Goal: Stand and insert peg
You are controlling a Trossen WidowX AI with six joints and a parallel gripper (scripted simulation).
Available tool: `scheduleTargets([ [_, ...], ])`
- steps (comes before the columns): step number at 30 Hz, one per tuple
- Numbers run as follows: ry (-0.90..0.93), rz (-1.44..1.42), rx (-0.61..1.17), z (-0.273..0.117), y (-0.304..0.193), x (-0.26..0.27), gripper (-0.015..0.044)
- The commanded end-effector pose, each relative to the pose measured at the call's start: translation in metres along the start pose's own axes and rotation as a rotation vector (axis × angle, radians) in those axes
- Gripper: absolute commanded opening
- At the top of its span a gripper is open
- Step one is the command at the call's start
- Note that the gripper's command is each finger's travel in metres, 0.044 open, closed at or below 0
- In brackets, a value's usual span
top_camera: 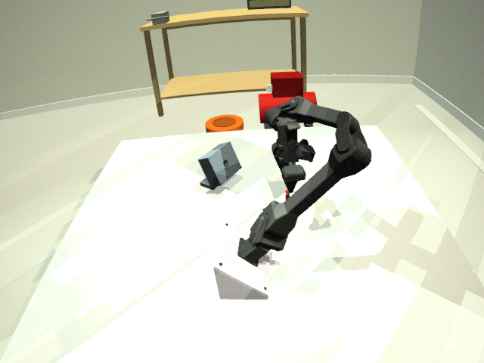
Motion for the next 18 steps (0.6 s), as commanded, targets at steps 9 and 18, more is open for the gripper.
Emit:
scheduleTargets([
  [9,0.002,0.299,-0.004,0.0021,0.0002,0.0000,0.0440],
  [18,0.002,0.527,-0.003,0.0035,0.0002,0.0000,0.0440],
])
Point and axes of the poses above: the point midway between the two fingers, 35 mm back from their tips, its own z axis out along the fingers, its own x axis across the jaws, y = z × x, the point moved 9 cm from there along -z, back along the fingers, and after that the axes turned 3 degrees about z, right-handed, at the moved point
